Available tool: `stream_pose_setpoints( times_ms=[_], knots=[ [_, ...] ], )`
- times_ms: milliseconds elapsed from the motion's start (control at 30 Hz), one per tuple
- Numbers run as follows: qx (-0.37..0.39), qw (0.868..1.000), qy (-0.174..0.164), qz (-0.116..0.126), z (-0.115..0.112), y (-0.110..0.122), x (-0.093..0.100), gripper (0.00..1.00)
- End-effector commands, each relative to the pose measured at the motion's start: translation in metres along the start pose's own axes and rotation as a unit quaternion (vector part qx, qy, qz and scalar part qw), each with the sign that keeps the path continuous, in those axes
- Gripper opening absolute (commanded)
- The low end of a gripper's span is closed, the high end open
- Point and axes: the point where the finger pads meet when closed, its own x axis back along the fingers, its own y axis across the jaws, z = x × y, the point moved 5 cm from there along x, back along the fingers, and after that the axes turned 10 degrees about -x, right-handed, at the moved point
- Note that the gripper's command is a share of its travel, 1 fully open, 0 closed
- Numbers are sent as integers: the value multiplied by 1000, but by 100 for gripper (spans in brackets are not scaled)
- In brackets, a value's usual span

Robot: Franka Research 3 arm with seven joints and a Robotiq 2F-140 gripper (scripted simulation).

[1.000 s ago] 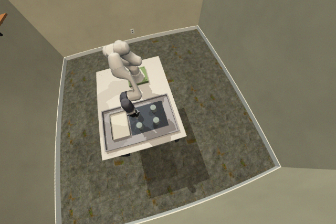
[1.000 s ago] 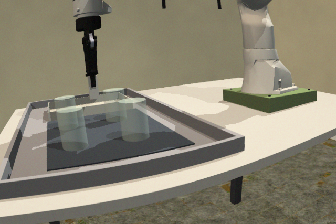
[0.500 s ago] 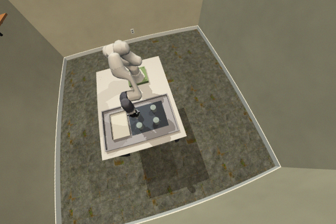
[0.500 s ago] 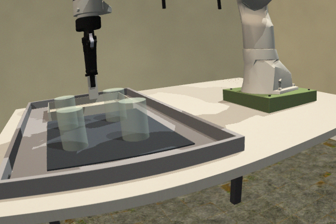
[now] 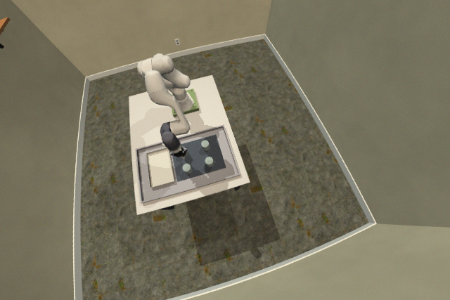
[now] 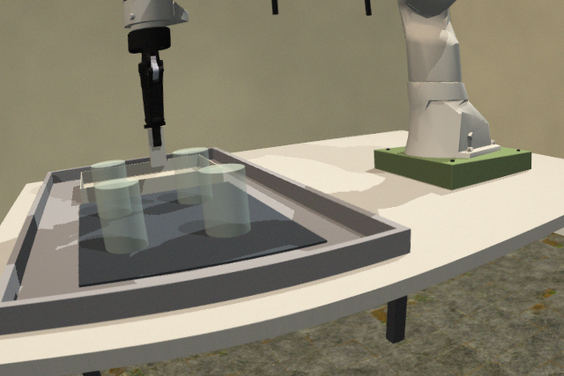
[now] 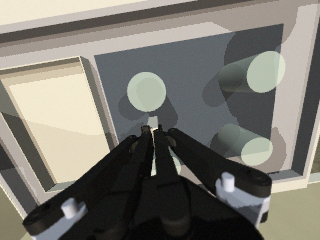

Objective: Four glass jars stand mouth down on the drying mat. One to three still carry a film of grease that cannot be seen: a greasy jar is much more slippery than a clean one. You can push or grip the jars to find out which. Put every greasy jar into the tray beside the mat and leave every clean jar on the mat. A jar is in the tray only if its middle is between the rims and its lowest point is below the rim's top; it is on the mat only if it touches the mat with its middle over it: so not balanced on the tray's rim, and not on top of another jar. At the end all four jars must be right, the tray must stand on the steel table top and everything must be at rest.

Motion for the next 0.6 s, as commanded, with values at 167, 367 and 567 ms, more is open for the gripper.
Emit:
stream_pose_setpoints(
  times_ms=[167, 367, 567],
  knots=[
    [-1, 1000, -1, 1, 1, -2, 1, 0],
    [-1, 1000, -1, 1, 2, -2, 1, 0],
    [-1, 1000, -1, 1, 2, -2, 1, 0]
  ],
)
